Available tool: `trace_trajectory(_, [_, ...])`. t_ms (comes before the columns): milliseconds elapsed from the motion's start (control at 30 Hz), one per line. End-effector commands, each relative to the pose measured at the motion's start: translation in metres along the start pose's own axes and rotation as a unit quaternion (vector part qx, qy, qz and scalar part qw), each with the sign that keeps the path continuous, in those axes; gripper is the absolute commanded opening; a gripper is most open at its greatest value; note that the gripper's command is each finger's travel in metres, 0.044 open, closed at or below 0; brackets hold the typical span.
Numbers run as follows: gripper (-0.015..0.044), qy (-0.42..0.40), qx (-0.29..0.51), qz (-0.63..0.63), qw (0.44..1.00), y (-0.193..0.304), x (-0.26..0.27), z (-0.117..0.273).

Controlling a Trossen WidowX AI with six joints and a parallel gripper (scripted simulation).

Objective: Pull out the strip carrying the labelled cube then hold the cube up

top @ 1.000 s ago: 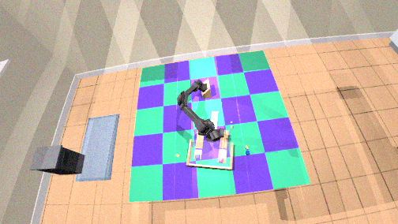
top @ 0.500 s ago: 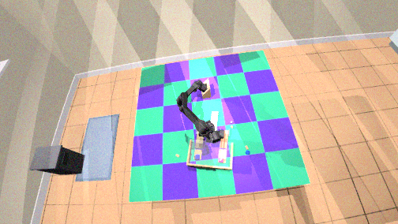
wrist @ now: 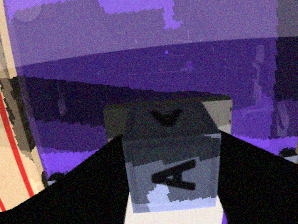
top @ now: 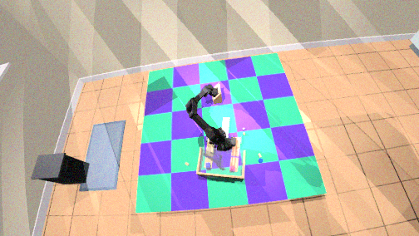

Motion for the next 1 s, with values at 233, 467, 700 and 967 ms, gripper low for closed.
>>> trace_trajectory(233, [0.0,0.0,0.0,0.0,1.0,0.002,-0.001,0.002])
trace_trajectory(467, [0.0,0.001,0.001,0.002,1.0,0.026,-0.012,0.023])
trace_trajectory(700, [0.0,0.003,0.001,0.005,1.0,0.051,-0.025,0.041])
trace_trajectory(967, [0.0,0.003,0.001,0.005,1.0,0.064,-0.031,0.043])
Point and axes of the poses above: the point midway between the two fingers, 35 mm back from their tips, its own z axis back along the fingers, its own x axis across the jaws, y = z × x, the point moved 10 cm from there along z, back along the fingers, and after that the axes turned 13 degrees about -z, right-handed, at the moved point
